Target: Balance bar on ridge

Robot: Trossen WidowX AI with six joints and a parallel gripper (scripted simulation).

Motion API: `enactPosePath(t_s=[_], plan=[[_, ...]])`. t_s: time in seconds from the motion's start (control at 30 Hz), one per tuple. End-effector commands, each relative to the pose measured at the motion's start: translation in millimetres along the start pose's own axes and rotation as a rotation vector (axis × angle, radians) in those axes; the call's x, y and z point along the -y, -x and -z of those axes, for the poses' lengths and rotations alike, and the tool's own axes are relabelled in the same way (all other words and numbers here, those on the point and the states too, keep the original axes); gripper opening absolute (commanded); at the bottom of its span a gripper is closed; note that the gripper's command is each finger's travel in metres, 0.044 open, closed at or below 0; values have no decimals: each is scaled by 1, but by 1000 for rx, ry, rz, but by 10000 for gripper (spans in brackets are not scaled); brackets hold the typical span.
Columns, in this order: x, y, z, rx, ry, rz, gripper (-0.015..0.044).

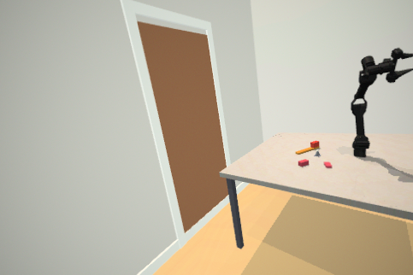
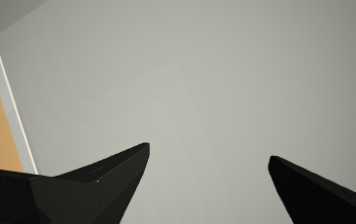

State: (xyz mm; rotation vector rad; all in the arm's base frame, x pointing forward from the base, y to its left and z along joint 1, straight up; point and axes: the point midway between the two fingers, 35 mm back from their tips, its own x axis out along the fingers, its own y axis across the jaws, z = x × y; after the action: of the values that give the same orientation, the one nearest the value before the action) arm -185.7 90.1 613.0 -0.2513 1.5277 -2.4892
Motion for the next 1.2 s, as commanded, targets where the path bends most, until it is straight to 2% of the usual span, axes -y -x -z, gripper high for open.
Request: enactPosePath(t_s=[0.0,0.07,0.1,0.57,1.17], plan=[[0,0,1,-3,-1,3,374],[4,3,7,-26,-8,29,321],[6,6,12,-44,-14,48,315],[39,54,86,-305,-84,297,315],[51,159,163,-661,-239,647,315]])
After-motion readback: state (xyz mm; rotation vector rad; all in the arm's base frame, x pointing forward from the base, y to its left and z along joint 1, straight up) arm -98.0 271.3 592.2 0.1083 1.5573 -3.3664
